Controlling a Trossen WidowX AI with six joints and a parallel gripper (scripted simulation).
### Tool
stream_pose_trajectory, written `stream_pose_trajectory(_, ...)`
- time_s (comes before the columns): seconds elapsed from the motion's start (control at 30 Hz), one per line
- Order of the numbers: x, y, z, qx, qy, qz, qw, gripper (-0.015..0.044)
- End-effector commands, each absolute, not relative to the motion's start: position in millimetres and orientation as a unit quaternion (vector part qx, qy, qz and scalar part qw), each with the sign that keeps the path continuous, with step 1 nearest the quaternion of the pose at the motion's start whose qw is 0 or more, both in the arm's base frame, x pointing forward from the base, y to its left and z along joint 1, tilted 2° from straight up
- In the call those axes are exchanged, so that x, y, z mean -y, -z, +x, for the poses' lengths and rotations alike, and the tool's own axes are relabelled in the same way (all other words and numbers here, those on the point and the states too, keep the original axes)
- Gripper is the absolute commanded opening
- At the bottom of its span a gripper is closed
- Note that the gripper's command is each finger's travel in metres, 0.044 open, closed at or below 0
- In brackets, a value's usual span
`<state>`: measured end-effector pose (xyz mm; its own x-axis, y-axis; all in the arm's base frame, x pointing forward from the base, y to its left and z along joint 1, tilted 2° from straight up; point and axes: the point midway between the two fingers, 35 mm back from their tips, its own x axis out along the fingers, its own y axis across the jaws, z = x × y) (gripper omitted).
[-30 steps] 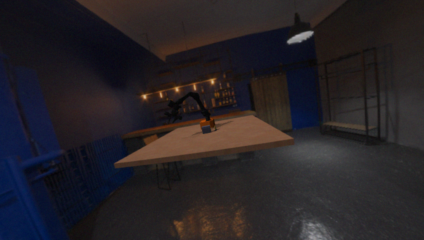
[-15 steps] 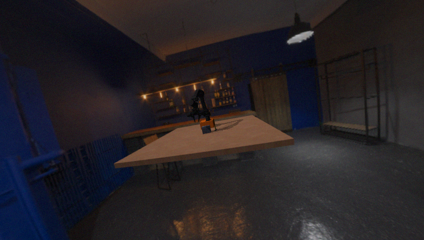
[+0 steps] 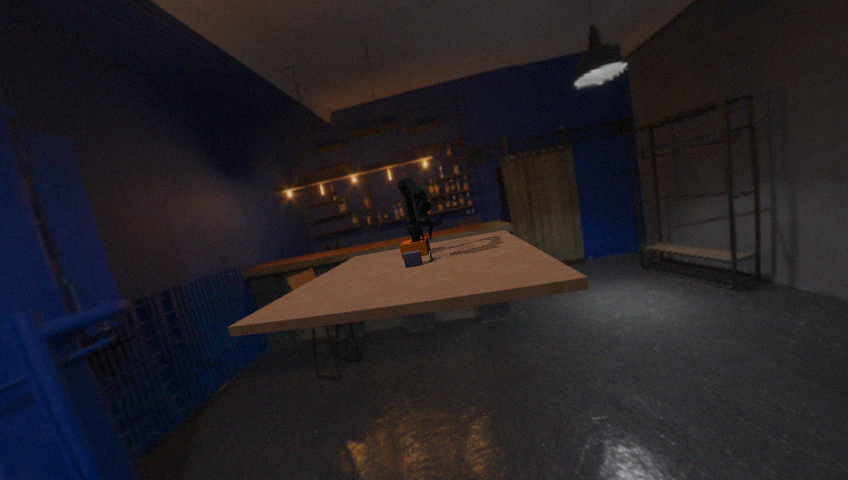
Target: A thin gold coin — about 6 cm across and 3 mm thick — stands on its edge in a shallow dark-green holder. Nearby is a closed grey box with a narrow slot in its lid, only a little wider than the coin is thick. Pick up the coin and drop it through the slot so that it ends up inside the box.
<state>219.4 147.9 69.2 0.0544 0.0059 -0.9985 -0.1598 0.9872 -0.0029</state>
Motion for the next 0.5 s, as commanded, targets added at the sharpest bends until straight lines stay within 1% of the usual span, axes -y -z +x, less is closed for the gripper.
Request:
stream_pose_trajectory(0.0,-147.8,-66.5,213.0,-0.688,-0.046,-0.050,0.722,0.0161)
stream_pose_trajectory(0.1,-147.4,-37.0,213.2,-0.688,-0.046,-0.050,0.722,0.0161)
stream_pose_trajectory(0.47,-146.9,-18.8,212.3,-0.688,-0.046,-0.050,0.722,0.0161)
